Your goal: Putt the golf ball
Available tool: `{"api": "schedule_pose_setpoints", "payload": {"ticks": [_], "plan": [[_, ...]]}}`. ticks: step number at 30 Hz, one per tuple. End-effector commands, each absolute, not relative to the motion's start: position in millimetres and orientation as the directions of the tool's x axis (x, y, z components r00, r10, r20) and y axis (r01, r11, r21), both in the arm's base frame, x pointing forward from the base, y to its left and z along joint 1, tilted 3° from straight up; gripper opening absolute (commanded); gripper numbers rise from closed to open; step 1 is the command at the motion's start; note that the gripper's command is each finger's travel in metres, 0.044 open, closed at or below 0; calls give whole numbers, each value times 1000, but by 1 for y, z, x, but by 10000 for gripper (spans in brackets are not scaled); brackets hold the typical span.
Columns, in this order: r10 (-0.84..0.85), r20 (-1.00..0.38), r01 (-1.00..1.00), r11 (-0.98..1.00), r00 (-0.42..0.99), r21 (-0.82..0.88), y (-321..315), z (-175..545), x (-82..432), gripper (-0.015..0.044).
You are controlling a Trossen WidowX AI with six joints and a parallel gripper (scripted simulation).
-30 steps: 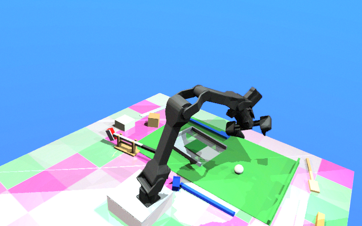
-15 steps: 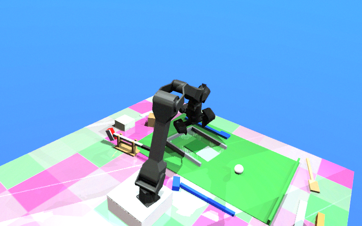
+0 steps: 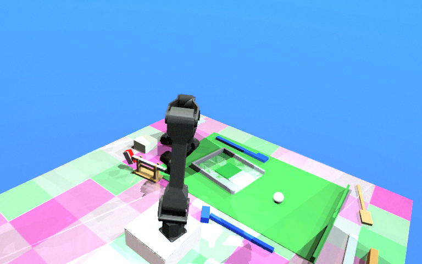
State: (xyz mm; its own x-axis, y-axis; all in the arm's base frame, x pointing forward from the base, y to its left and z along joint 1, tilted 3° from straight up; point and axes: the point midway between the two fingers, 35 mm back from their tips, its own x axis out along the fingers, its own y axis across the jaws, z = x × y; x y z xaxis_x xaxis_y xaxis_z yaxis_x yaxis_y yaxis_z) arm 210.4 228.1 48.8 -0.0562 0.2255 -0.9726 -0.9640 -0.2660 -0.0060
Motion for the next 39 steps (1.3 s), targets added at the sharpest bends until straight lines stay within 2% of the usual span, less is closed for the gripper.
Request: {"api": "schedule_pose_setpoints", "payload": {"ticks": [1,16,39], "plan": [[220,-972,-959,-283,-78,13,227,44,204,440],[219,-973,-959,-283,-78,13,226,0,205,440],[219,-973,-959,-283,-78,13,225,-25,204,440]]}}
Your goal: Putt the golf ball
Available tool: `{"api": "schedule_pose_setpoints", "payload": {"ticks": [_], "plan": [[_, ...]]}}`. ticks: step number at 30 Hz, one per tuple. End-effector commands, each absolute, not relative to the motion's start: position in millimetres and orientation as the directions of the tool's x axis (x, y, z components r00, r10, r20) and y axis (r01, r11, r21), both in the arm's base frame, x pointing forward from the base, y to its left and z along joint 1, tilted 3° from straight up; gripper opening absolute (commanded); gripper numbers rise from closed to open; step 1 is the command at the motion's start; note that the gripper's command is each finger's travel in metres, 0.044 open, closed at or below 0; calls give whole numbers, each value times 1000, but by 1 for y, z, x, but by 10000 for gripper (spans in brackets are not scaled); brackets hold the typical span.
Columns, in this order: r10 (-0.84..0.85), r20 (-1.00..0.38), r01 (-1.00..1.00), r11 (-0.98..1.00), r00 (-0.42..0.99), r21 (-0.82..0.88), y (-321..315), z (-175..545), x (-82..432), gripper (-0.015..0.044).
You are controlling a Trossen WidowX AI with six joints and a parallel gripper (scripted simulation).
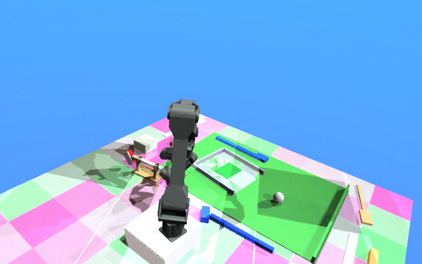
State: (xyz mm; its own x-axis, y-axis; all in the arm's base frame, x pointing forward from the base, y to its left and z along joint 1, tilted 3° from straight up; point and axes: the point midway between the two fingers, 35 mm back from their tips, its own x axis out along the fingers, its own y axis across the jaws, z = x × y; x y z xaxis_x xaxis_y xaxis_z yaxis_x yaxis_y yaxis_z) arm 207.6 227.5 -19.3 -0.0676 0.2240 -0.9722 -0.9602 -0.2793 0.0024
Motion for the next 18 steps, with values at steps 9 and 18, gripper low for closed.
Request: {"api": "schedule_pose_setpoints", "payload": {"ticks": [9,18], "plan": [[222,-973,-960,-279,-70,5,227,-22,207,309],[222,-973,-960,-279,-70,5,227,-22,207,72]]}}
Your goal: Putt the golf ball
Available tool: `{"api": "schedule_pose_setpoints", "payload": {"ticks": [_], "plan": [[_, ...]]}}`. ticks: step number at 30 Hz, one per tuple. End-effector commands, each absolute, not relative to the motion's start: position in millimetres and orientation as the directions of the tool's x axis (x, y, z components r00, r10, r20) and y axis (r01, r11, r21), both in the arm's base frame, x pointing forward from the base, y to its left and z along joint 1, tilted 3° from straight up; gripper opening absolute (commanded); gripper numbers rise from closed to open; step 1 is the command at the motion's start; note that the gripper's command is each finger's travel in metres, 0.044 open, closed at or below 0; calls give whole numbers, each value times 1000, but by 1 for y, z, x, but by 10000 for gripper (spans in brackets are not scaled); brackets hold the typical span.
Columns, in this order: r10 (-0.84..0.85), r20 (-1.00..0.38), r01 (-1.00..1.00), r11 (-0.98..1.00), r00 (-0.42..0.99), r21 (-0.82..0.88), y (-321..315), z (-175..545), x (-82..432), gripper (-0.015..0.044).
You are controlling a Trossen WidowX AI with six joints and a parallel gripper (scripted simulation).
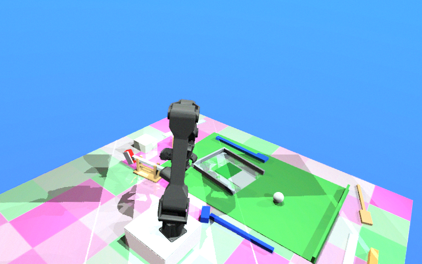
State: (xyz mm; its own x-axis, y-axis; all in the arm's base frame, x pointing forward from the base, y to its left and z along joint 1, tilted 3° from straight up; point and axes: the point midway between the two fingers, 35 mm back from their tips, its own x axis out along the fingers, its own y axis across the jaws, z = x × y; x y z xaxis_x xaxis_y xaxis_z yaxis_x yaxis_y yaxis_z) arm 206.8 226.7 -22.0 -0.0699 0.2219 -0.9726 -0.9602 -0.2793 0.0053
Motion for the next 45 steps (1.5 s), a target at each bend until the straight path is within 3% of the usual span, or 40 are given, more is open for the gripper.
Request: {"api": "schedule_pose_setpoints", "payload": {"ticks": [1,9,24,28,45], "plan": [[222,-973,-960,-279,-70,5,227,-22,207,66],[222,-973,-960,-279,-70,5,227,-21,207,0],[222,-972,-960,-279,-73,8,230,73,208,0],[217,-974,-961,-278,-65,3,228,70,209,0],[161,-987,-991,134,9,12,153,77,260,0]]}}
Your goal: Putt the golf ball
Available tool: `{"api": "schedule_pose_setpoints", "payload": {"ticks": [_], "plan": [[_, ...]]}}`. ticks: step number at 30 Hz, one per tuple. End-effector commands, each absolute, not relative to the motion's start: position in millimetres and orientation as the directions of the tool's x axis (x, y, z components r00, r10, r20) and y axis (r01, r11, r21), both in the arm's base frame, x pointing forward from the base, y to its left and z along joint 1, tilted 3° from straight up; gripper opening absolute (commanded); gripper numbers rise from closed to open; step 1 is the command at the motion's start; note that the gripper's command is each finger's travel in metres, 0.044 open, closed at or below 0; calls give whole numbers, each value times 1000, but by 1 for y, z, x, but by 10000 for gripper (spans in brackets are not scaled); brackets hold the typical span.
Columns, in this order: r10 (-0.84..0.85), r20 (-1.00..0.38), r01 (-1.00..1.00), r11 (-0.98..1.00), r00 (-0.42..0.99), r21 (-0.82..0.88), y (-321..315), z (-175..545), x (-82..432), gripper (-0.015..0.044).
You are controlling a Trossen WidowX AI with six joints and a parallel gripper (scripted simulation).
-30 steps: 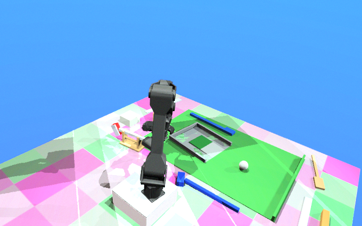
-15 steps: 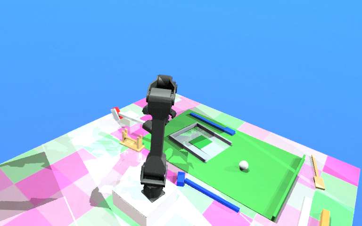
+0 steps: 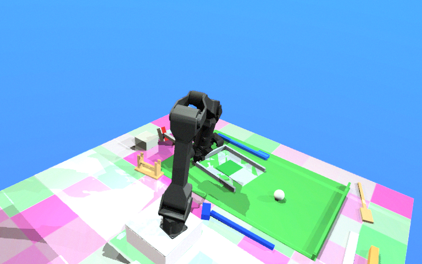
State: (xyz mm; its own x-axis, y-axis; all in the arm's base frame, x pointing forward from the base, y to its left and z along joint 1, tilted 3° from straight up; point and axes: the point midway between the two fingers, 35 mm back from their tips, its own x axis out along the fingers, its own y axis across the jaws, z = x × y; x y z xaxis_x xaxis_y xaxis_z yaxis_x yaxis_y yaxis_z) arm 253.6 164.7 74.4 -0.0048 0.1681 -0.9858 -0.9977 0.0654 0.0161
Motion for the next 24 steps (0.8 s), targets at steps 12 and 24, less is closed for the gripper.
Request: {"api": "schedule_pose_setpoints", "payload": {"ticks": [12,24], "plan": [[112,-993,-907,421,43,8,90,83,285,0],[60,-996,-743,670,59,-3,23,89,296,0]]}}
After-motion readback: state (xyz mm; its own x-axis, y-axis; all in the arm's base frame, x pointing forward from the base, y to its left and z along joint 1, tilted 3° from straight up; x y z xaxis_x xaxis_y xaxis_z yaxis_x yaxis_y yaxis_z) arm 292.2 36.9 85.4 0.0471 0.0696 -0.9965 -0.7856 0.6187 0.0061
